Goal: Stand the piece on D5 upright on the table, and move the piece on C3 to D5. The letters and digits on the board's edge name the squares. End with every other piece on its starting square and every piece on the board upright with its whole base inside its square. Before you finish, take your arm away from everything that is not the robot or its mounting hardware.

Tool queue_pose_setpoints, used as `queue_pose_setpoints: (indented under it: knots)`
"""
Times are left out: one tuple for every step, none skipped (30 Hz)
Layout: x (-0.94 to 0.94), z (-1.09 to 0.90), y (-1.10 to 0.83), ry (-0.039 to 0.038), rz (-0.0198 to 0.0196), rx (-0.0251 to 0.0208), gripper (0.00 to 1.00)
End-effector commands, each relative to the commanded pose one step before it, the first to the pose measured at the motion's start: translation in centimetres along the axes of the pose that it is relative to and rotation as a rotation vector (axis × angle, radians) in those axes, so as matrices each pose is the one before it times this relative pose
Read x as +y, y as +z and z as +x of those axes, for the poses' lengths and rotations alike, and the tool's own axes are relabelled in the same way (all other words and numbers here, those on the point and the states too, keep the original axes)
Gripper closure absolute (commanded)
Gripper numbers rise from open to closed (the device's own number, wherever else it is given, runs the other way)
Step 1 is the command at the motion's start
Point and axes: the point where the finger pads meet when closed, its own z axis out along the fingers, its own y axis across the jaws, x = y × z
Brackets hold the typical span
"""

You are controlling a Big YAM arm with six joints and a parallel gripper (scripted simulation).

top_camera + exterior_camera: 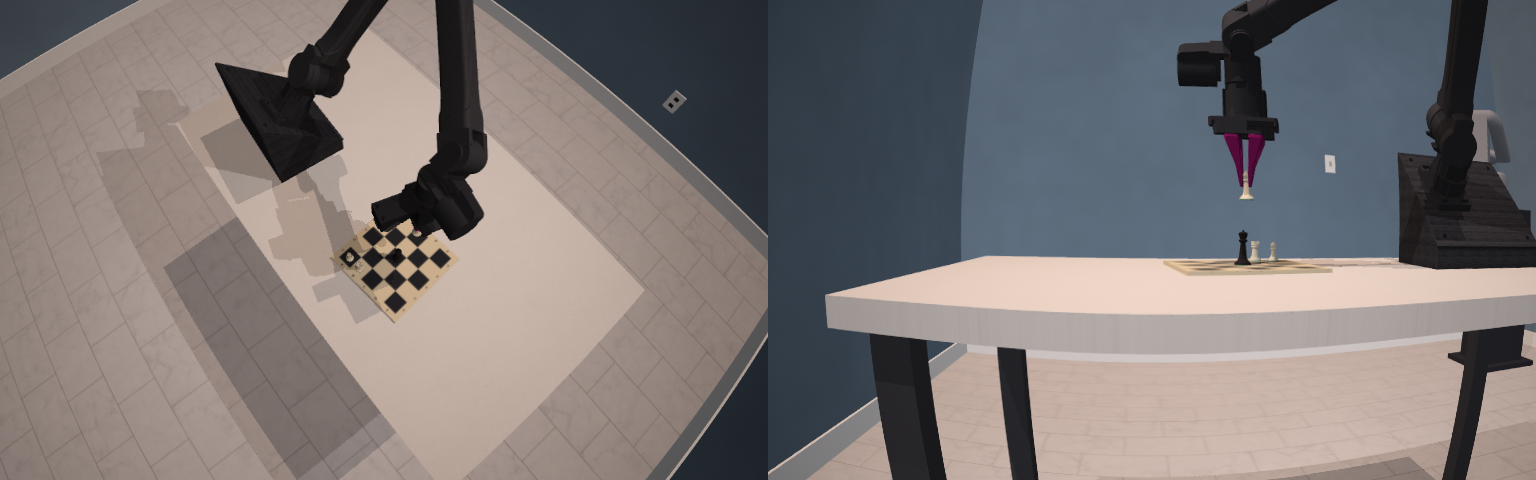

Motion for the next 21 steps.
queue_pose_setpoints:
  knots:
    - [-1.564, -5.057, -0.525, -0.04522, -0.01102, -0.00560, 1.00]
    - [-1.379, -1.878, 0.042, -0.03697, 0.00039, -0.00165, 1.00]
    - [-1.591, -1.724, 0.086, -0.03819, 0.00082, -0.00030, 1.00]
    - [0.000, 0.000, 0.000, 0.00000, 0.00000, 0.00000, 1.00]
    - [-1.692, -1.458, 0.125, -0.03734, 0.00099, 0.00112, 1.00]
    - [-1.657, -1.134, 0.151, -0.03447, 0.00090, 0.00226, 1.00]
    - [-1.488, -0.811, 0.157, -0.02979, 0.00063, 0.00289, 1.00]
    - [-1.210, -0.531, 0.143, -0.02370, 0.00033, 0.00290, 1.00]
    - [-0.868, -0.314, 0.110, -0.01682, 0.00012, 0.00237, 1.00]
    - [-0.492, -0.145, 0.034, -0.01097, -0.00103, 0.00083, 1.00]
    - [-0.048, 0.065, -0.175, -0.01017, -0.00738, -0.00178, 1.00]
    - [0.132, 0.752, 0.451, -0.02900, 0.01583, 0.00055, 1.00]
    - [0.000, 0.000, 0.000, 0.00000, 0.00000, 0.00000, 1.00]
    - [0.000, 0.000, 0.000, 0.00000, 0.00000, 0.00000, 1.00]
    - [2.021, -0.390, -1.003, -0.02687, -0.02825, -0.01825, 1.00]
    - [0.000, 0.000, -0.001, -0.00002, -0.00002, -0.00001, 1.00]
    - [-0.143, 0.096, 0.002, 0.00521, 0.00536, 0.00365, 1.00]
    - [-0.059, 0.041, -0.001, 0.00215, 0.00222, 0.00151, 1.00]
    - [0.000, 0.000, 0.000, 0.00000, 0.00000, 0.00000, 1.00]
    - [0.000, 0.000, 0.000, -0.00001, -0.00001, 0.00000, 1.00]
    - [0.000, 0.000, 0.000, 0.00000, 0.00000, 0.00000, 1.00]
